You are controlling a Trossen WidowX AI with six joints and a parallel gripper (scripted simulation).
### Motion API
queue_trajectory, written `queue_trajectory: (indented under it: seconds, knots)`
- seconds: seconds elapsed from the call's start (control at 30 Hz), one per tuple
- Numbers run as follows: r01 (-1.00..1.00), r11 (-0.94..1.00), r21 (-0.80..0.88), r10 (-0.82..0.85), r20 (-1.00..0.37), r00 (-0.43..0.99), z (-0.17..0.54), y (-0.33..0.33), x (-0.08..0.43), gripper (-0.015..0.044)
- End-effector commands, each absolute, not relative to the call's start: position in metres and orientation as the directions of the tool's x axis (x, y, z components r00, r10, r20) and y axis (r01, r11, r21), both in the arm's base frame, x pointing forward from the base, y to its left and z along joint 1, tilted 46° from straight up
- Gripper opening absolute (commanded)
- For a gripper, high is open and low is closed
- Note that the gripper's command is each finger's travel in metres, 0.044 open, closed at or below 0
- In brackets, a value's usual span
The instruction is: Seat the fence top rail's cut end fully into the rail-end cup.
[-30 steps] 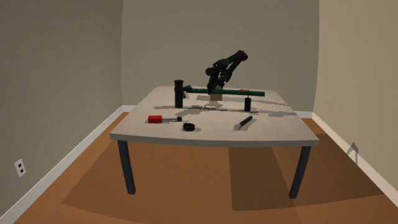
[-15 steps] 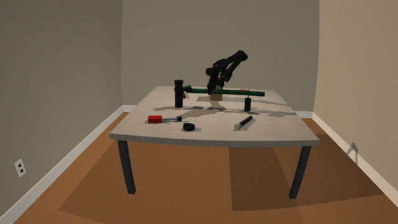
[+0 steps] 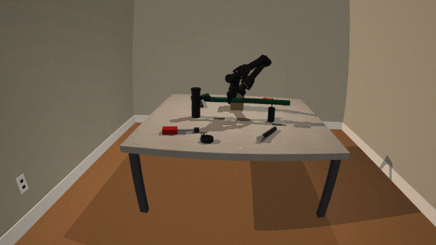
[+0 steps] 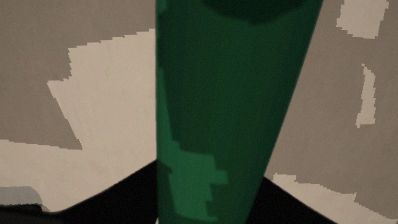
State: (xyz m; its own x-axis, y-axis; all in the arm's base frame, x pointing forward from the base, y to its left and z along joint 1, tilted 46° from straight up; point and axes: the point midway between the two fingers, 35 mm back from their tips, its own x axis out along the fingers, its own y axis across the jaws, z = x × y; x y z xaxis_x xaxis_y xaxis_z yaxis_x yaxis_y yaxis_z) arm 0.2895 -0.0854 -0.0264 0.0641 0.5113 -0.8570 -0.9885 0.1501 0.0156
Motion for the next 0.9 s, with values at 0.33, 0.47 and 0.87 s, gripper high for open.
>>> queue_trajectory:
  seconds: [0.33,0.47,0.87]
  knots:
    - [-0.989,0.15,0.015,0.504,-0.862,0.063,-0.0262,-0.0888,0.2894,0.0]
    - [-0.989,0.15,0.015,0.503,-0.862,0.063,-0.0262,-0.0894,0.2894,0.0]
    - [-0.989,0.149,0.014,0.501,-0.863,0.063,-0.0264,-0.0913,0.2894,0.0]
